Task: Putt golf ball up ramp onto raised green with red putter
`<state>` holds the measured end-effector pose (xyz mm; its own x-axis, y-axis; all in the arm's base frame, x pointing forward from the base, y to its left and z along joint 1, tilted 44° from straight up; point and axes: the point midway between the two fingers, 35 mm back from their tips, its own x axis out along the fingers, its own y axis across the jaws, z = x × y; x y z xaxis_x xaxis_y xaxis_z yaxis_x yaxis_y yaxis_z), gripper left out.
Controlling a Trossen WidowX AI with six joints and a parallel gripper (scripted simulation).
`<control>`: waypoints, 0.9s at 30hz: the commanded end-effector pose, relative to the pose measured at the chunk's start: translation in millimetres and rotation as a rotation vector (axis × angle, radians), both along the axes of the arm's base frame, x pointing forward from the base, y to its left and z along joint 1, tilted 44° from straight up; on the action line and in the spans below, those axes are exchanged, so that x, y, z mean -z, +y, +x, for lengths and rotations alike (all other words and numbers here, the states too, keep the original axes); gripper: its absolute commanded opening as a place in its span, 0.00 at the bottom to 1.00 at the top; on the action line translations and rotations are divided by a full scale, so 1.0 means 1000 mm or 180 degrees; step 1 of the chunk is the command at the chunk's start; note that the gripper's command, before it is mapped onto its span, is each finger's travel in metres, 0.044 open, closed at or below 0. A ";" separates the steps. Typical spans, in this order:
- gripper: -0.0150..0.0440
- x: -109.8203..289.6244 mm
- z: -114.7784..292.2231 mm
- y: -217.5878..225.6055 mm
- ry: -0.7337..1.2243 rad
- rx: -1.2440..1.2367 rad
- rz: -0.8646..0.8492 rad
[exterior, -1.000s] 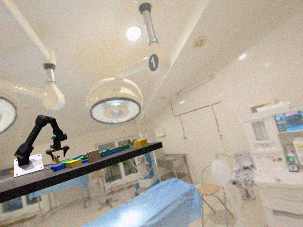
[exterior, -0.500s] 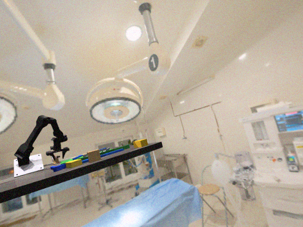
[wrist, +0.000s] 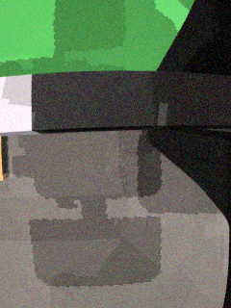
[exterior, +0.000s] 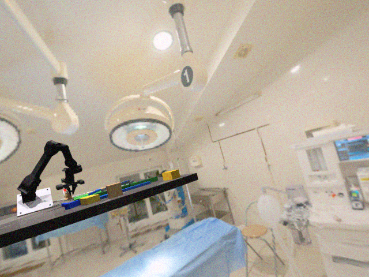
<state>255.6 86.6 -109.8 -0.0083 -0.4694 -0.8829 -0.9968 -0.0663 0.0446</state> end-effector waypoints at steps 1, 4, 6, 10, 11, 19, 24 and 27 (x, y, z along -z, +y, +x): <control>0.25 -0.001 0.000 0.001 -0.0004 0.0002 0.0001; 0.25 -0.007 0.002 0.008 -0.0004 0.0001 0.0005; 0.25 -0.015 0.003 0.017 -0.0003 0.0000 0.0009; 0.25 -0.034 0.004 0.036 -0.0001 -0.0001 0.0015; 0.25 -0.039 0.004 0.041 0.0000 -0.0001 0.0016; 0.25 -0.073 -0.001 0.070 0.0006 0.0000 0.0015; 0.25 -0.074 0.002 0.060 -0.0099 0.0142 -0.0026; 0.25 -0.087 0.008 0.050 -0.0321 0.0499 -0.0065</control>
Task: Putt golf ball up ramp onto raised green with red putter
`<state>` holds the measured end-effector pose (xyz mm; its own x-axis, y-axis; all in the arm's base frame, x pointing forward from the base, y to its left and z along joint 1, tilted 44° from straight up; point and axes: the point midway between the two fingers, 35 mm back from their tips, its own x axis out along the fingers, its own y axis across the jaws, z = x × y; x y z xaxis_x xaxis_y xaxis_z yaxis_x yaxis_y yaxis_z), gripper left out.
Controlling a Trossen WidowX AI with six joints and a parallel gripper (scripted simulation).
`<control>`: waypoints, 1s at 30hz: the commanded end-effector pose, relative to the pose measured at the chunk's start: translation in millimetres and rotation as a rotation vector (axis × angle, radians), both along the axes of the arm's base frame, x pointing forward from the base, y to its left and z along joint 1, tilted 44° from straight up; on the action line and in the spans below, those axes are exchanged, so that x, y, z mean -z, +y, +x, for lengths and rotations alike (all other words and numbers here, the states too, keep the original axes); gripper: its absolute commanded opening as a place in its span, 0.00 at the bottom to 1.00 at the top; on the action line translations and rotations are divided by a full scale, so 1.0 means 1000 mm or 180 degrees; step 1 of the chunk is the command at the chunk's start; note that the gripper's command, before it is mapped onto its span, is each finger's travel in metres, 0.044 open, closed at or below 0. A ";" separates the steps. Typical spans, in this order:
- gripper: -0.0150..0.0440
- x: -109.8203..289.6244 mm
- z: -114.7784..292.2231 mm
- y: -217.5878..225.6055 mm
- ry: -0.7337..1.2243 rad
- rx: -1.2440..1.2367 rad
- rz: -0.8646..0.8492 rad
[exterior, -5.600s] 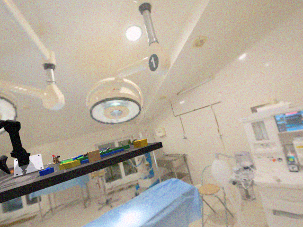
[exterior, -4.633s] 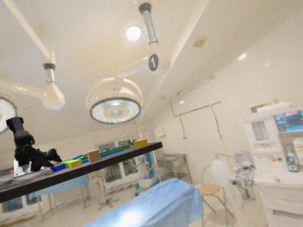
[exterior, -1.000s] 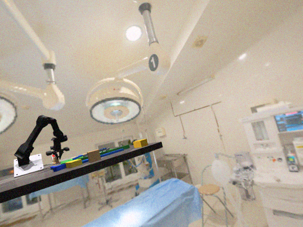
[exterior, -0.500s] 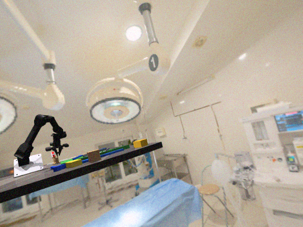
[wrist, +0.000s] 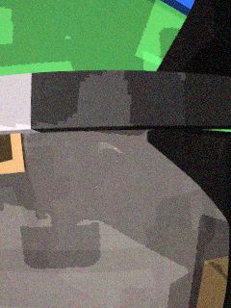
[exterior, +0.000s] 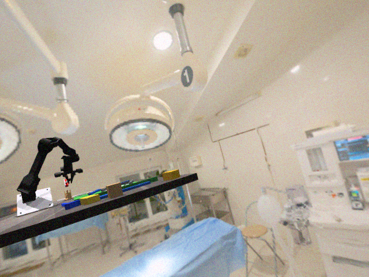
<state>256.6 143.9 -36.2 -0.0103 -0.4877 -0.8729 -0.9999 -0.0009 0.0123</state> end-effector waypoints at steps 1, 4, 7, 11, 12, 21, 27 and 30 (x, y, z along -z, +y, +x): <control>0.25 -0.018 0.008 -0.011 -0.0294 0.0409 -0.0012; 0.25 -0.032 0.013 -0.022 -0.0522 0.0763 -0.0052; 0.25 -0.046 0.016 -0.033 -0.0752 0.1111 -0.0083; 0.25 -0.064 0.019 -0.049 -0.1062 0.1573 -0.0123; 0.25 -0.068 0.020 -0.053 -0.1141 0.1689 -0.0132; 0.25 -0.106 0.021 -0.089 -0.1851 0.2700 -0.0238; 0.25 -0.131 0.017 -0.113 -0.2340 0.3356 -0.0309; 0.25 -0.143 0.014 -0.125 -0.2589 0.3679 -0.0344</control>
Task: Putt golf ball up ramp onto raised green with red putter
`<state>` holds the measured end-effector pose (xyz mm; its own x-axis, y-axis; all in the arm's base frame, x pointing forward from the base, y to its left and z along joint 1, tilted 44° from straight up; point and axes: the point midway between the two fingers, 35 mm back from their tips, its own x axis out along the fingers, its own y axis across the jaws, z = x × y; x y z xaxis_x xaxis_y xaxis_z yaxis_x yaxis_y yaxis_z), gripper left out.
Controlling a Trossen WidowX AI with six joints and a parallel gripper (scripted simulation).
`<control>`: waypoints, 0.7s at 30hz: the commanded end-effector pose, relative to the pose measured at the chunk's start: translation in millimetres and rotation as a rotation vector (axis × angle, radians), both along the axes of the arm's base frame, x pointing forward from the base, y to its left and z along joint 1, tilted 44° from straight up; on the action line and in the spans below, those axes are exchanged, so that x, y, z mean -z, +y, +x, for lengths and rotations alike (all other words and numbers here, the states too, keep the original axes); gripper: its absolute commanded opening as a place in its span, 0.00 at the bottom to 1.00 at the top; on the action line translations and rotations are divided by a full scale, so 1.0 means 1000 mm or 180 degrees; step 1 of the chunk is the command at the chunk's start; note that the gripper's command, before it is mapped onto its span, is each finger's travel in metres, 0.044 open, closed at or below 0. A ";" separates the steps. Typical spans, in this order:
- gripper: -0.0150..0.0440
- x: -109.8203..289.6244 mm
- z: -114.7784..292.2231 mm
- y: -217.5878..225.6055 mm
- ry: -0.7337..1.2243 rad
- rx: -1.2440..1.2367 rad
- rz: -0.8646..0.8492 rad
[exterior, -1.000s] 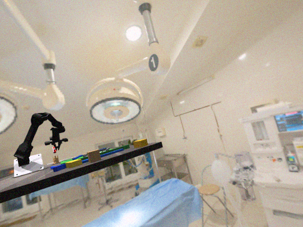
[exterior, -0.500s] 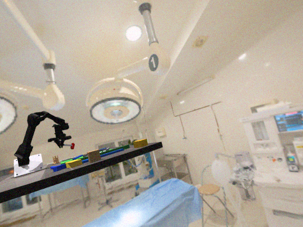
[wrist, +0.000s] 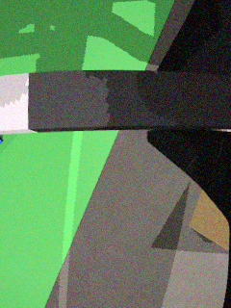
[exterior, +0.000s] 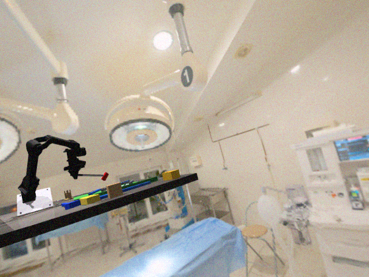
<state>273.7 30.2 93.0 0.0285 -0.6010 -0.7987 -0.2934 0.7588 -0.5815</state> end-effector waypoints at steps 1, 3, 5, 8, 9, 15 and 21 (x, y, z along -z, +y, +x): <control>0.25 -0.018 -0.004 -0.015 -0.0358 0.0427 -0.0057; 0.25 -0.026 -0.007 -0.023 -0.0523 0.0642 -0.0089; 0.25 -0.034 -0.010 -0.031 -0.0690 0.0855 -0.0122; 0.25 -0.045 -0.015 -0.043 -0.0943 0.1172 -0.0174; 0.25 -0.049 -0.017 -0.047 -0.1028 0.1276 -0.0191; 0.25 -0.071 -0.030 -0.070 -0.1549 0.1894 -0.0298; 0.25 -0.077 -0.034 -0.075 -0.1678 0.2042 -0.0325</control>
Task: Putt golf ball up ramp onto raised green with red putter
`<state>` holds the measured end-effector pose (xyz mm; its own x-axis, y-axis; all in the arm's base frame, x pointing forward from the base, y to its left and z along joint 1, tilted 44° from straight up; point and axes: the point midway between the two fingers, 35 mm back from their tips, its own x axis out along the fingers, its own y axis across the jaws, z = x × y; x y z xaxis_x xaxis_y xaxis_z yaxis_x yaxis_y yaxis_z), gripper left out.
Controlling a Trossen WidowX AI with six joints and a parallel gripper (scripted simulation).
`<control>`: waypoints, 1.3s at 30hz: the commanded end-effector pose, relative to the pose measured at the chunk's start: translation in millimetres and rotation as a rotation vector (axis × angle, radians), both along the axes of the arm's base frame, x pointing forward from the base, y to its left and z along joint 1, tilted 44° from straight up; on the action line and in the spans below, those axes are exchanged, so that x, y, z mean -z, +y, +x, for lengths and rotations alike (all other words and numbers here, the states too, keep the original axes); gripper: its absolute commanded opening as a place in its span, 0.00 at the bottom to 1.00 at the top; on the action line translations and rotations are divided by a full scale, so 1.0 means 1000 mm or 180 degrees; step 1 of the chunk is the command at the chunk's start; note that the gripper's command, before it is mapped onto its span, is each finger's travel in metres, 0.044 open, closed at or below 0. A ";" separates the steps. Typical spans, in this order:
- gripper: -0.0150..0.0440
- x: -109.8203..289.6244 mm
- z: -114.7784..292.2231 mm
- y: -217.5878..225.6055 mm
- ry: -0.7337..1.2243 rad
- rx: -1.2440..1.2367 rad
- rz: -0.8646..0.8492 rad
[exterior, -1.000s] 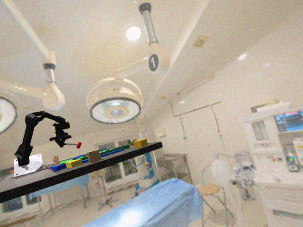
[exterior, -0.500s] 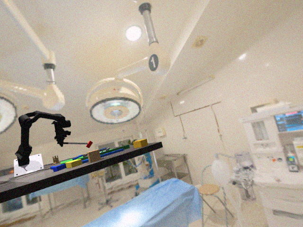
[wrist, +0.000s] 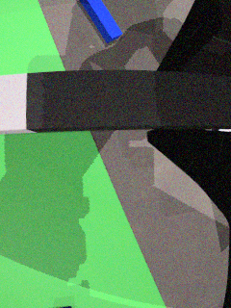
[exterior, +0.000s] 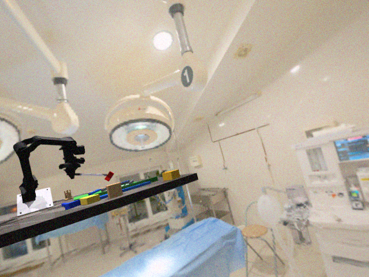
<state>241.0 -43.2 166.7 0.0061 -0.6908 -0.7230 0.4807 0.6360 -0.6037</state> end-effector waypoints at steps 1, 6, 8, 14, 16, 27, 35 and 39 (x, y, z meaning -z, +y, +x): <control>0.25 -0.003 -0.001 -0.002 -0.0078 0.0060 -0.0026; 0.25 0.003 -0.001 -0.008 -0.0080 0.0059 -0.0024; 0.25 0.009 -0.001 -0.013 -0.0081 0.0059 -0.0023; 0.25 0.025 -0.001 -0.029 -0.0083 0.0060 -0.0031; 0.25 0.025 -0.001 -0.030 -0.0084 0.0060 -0.0031; 0.25 0.036 -0.001 -0.040 -0.0085 0.0059 -0.0031; 0.25 0.045 -0.001 -0.049 -0.0086 0.0060 -0.0035; 0.25 0.045 -0.001 -0.047 -0.0081 0.0081 -0.0017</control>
<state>239.1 -91.5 121.2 0.0043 -0.6949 -0.7191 0.5110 0.6197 -0.5958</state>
